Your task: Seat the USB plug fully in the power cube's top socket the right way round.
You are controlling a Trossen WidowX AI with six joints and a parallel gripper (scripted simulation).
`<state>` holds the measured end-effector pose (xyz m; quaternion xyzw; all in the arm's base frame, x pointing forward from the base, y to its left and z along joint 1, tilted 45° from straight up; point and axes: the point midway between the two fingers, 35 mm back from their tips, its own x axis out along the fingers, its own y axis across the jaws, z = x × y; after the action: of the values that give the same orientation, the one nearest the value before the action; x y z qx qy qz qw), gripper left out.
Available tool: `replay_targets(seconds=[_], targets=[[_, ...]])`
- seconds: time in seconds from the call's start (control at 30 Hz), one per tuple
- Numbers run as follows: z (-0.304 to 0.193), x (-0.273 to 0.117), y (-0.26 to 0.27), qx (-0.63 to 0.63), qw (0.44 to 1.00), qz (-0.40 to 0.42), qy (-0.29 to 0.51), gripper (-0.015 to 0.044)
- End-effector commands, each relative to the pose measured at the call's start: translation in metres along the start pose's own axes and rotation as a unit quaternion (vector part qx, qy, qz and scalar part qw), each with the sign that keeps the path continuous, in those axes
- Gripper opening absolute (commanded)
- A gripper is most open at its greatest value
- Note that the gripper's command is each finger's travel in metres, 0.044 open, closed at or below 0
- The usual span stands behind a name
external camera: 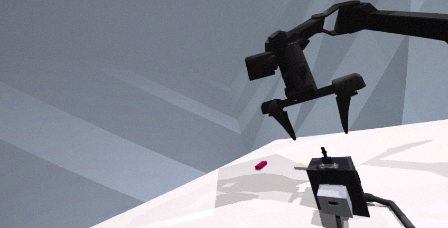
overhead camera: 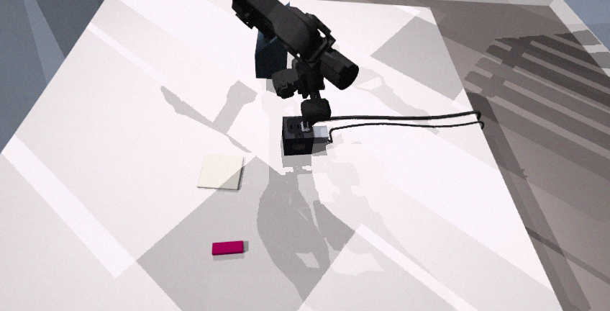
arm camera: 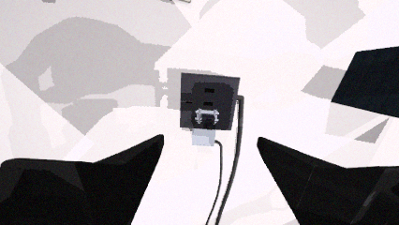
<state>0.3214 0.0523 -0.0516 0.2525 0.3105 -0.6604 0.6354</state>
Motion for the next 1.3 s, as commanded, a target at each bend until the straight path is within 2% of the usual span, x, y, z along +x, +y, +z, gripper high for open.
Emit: replay_targets(seconds=[0.0,1.27], targets=[[0.002,-0.001,-0.001,0.019,1.000,-0.002,-0.010,0.0440],[0.002,0.029,-0.001,0.019,1.000,-0.002,-0.010,0.0440]])
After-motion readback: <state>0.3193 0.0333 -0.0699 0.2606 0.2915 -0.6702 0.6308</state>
